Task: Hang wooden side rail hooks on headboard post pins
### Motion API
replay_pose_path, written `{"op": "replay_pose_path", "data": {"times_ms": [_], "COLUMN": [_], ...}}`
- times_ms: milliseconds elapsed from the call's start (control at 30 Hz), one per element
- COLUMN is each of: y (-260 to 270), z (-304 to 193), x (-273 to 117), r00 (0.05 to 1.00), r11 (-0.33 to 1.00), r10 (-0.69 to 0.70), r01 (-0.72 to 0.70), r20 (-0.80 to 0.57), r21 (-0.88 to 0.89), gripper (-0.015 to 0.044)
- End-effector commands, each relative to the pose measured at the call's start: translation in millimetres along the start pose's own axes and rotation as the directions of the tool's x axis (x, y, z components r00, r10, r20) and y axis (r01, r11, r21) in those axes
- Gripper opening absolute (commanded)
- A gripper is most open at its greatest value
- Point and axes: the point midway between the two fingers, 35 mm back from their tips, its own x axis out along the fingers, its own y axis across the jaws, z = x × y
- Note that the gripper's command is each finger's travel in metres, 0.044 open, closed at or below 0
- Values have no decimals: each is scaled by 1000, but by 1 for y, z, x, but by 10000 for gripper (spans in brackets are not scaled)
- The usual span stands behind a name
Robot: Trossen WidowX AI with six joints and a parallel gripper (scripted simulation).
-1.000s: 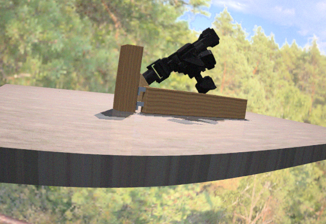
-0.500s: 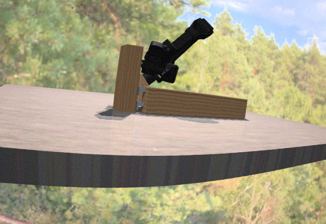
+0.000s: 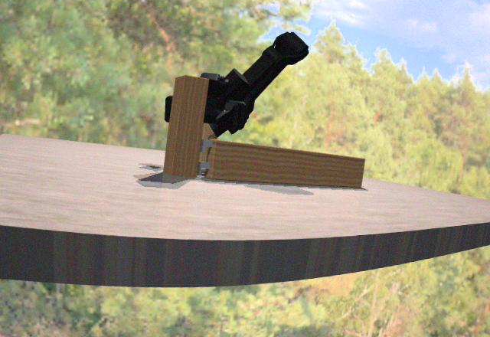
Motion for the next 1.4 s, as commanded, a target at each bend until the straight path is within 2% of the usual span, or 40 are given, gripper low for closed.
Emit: {"op": "replay_pose_path", "data": {"times_ms": [0, 467, 700, 900, 1367], "y": [-3, -4, -3, 11, 60], "z": [-2, -2, 6, 19, 51], "x": [-1, 3, 34, 47, 18], "r00": [1000, 1000, 985, 953, 845], "r11": [1000, 1000, 987, 960, 871], "r10": [-10, -21, -133, -233, -420], "r01": [10, 21, 142, 257, 478], "r20": [-5, -14, -110, -193, -330], "r21": [10, 17, 78, 110, 116], "gripper": [440, 440, 440, 440, 440]}}
